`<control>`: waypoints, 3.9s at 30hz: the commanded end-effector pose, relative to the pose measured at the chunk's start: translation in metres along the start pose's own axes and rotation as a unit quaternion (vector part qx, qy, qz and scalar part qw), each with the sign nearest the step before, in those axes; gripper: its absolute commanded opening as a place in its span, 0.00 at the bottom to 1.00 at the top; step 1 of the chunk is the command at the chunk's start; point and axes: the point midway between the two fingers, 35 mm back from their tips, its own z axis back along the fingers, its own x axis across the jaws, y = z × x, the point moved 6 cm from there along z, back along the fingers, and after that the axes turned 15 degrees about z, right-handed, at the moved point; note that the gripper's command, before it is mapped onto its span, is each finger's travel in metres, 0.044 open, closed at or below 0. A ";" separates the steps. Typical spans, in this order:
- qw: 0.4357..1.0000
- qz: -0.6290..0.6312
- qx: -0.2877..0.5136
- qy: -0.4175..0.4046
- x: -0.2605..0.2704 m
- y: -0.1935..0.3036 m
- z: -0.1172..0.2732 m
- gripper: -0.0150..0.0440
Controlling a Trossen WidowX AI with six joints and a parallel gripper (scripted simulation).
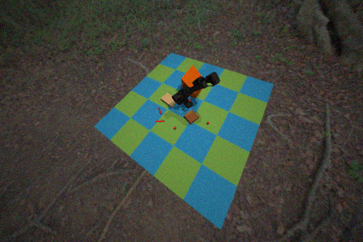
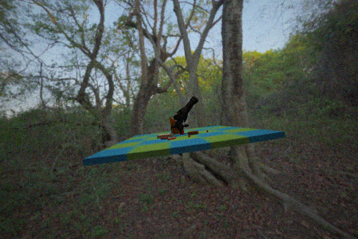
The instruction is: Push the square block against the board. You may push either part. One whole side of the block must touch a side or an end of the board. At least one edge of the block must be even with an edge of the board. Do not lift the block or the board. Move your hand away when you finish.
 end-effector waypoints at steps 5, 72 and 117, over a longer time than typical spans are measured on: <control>1.000 -0.002 0.000 -0.001 0.000 -0.002 0.000 0.25; 0.900 0.435 0.001 0.016 0.108 -0.074 0.055 0.25; 0.694 0.720 -0.006 -0.004 0.206 -0.056 0.002 0.25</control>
